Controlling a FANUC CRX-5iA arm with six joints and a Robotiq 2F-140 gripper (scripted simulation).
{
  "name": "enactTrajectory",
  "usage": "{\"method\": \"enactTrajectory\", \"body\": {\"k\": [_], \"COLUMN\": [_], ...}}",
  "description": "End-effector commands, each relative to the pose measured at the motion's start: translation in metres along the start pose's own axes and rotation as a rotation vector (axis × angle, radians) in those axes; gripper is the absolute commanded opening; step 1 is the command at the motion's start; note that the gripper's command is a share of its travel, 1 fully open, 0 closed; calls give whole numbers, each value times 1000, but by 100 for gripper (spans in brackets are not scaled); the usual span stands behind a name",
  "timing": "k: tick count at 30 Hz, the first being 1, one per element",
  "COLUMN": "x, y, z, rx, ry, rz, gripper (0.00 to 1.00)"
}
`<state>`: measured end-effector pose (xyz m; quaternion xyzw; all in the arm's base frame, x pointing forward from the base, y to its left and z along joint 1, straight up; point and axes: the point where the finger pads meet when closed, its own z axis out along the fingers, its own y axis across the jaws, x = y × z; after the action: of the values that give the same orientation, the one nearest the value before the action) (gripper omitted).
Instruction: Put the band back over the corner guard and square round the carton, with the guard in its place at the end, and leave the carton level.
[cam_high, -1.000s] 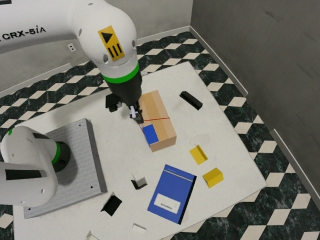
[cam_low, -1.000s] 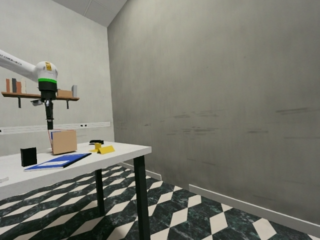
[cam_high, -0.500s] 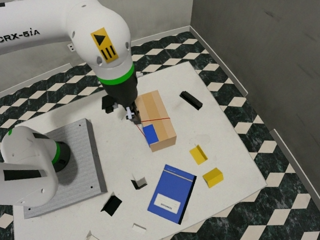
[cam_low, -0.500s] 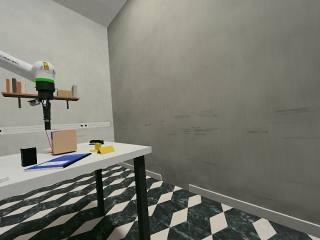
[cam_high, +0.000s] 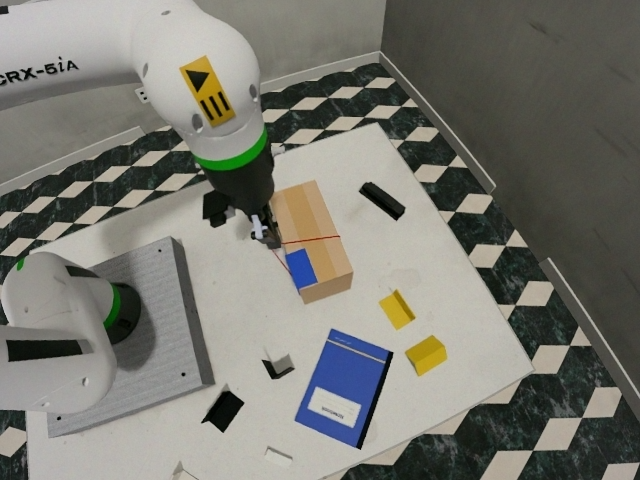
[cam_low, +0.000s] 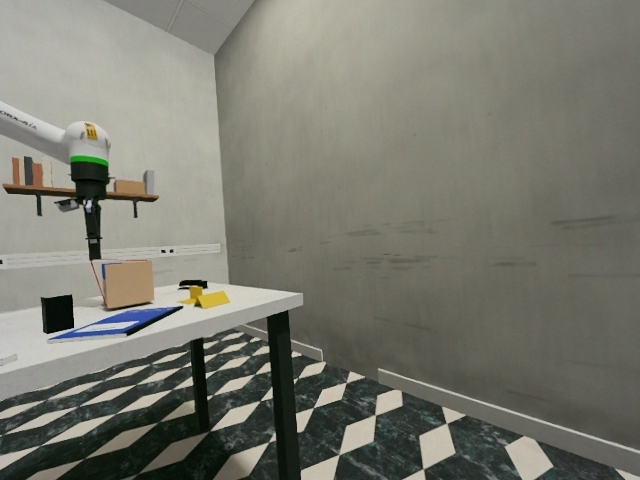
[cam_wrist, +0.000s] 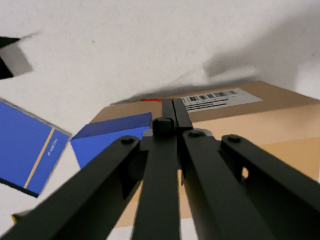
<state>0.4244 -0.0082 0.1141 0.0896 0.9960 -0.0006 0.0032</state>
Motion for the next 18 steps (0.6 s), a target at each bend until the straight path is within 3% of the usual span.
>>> {"method": "enactTrajectory", "body": {"k": [1,18], "x": [-1,-5], "y": [-1,-26], "z": [-1,-1], "rx": [0,0], "ry": [-1,-1], "rz": [0,0], "gripper": [10,10]}}
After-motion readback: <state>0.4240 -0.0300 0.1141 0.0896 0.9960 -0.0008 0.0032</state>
